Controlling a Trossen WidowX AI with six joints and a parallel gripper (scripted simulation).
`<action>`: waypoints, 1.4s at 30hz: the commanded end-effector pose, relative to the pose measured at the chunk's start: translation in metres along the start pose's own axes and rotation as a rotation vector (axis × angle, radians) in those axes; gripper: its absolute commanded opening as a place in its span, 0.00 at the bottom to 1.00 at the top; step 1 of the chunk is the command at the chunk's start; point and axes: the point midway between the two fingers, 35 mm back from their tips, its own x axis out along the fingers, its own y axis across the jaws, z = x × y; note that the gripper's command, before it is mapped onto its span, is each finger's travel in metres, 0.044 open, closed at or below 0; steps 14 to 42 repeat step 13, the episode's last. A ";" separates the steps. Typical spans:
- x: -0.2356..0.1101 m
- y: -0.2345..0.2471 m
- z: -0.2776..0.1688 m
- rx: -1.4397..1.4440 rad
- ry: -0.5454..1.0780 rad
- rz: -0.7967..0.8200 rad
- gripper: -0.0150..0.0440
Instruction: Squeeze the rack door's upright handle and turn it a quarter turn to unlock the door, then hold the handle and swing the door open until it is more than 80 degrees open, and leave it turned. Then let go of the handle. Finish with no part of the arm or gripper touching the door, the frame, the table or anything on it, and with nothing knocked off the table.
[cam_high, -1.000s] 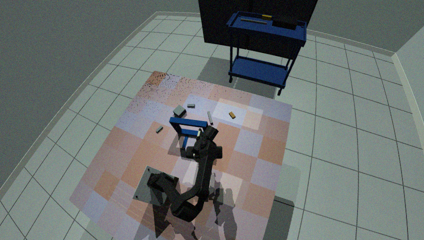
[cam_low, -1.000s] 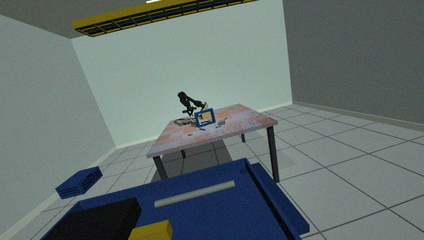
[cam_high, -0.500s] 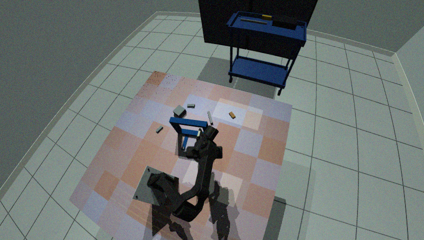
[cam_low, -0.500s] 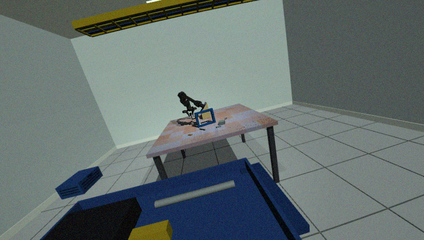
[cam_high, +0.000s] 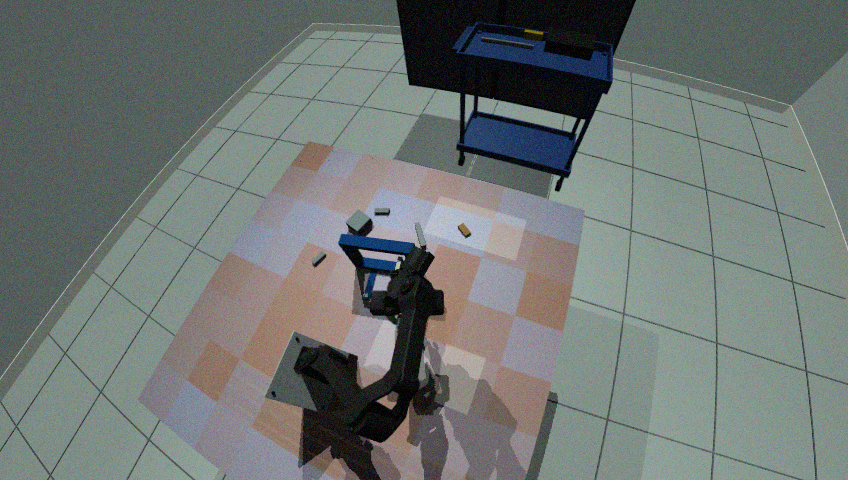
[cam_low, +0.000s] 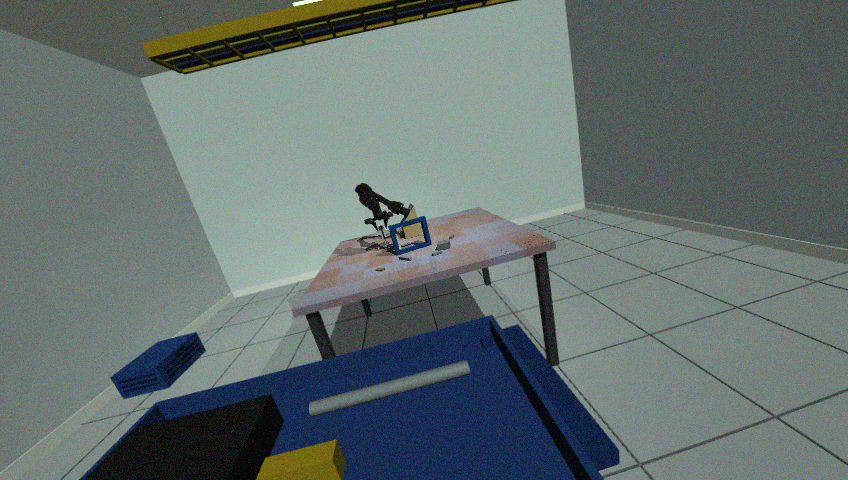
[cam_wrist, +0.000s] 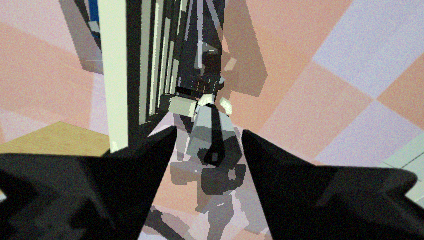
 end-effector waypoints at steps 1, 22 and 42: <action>-0.008 -0.002 0.002 0.007 -0.005 -0.004 0.73; -0.025 -0.001 0.002 0.007 -0.004 -0.002 0.73; -0.025 -0.001 0.002 0.007 -0.004 -0.002 0.73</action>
